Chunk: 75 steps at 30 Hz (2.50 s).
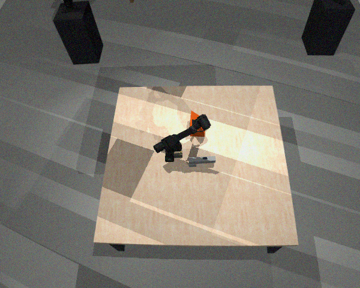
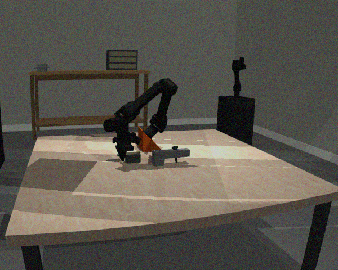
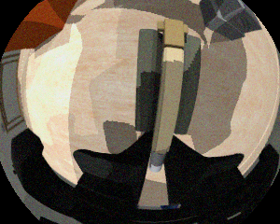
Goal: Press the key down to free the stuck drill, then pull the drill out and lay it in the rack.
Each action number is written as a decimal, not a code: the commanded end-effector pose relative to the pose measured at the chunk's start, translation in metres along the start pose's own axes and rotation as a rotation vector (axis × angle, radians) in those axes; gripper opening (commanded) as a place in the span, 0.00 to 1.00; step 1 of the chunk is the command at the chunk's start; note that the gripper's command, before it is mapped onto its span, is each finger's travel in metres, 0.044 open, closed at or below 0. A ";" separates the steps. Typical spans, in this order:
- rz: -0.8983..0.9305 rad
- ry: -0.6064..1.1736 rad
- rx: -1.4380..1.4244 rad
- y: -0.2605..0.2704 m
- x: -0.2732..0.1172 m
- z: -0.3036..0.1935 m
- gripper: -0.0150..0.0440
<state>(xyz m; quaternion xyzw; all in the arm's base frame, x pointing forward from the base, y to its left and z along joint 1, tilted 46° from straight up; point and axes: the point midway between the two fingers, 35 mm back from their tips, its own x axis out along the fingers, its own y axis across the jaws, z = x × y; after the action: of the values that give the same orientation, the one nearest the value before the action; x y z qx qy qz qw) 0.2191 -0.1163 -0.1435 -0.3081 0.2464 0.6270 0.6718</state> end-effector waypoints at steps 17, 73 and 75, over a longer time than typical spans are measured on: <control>0.007 -0.018 0.001 0.000 0.006 0.005 0.25; 0.006 -0.014 0.001 0.000 -0.019 0.000 1.00; 0.007 -0.016 0.001 0.001 -0.027 0.001 1.00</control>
<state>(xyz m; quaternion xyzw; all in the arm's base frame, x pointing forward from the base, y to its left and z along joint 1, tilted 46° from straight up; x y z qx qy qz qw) 0.2159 -0.1232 -0.1326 -0.2967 0.2435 0.6321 0.6731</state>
